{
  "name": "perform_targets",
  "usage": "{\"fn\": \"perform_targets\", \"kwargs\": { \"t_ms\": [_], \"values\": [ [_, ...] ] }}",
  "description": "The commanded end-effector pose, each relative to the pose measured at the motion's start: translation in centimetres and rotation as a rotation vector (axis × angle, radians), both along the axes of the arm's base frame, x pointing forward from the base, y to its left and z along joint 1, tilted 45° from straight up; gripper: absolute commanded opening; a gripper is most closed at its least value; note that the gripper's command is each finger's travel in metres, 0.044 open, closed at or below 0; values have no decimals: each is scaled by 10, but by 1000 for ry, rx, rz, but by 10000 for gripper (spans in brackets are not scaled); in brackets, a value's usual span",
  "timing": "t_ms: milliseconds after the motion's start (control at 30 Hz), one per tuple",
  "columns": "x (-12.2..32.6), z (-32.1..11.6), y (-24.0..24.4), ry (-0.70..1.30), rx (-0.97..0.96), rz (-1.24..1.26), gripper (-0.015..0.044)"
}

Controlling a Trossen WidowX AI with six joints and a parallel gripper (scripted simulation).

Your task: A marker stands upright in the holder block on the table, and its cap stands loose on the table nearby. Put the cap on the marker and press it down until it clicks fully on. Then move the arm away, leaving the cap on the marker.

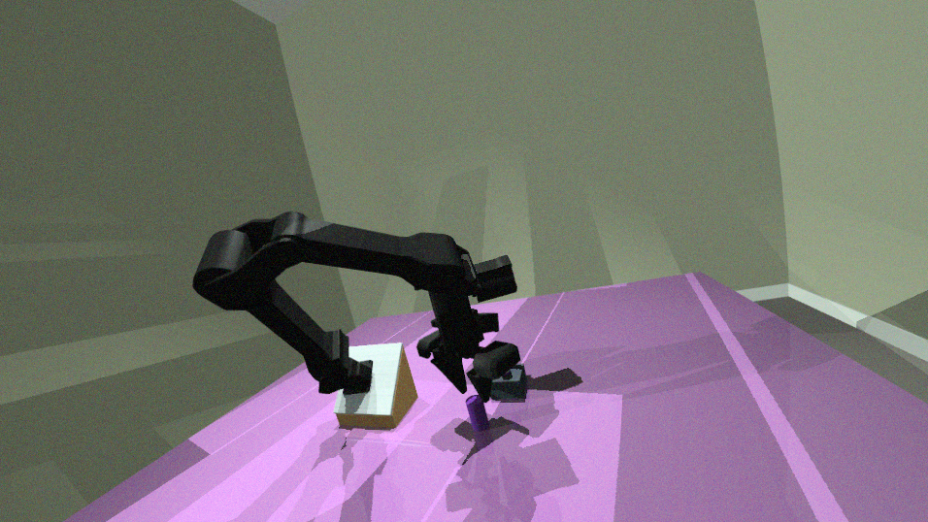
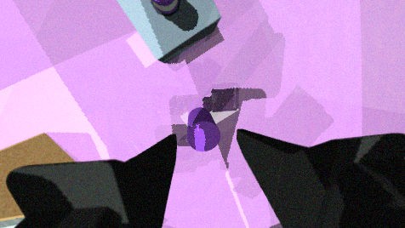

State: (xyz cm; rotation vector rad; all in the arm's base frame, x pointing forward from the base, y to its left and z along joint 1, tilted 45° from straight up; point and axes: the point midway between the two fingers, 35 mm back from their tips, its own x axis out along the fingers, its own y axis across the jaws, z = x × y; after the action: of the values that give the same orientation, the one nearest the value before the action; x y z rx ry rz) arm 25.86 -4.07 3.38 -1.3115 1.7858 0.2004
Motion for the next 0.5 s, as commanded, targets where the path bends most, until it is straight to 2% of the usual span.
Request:
{"fn": "perform_targets", "kwargs": {
  "t_ms": [0, 467],
  "values": [
    [-1, -6, -6, 8, -6, 2, 249],
    [-4, -21, -21, 8, -8, 2, 249]
  ]
}}
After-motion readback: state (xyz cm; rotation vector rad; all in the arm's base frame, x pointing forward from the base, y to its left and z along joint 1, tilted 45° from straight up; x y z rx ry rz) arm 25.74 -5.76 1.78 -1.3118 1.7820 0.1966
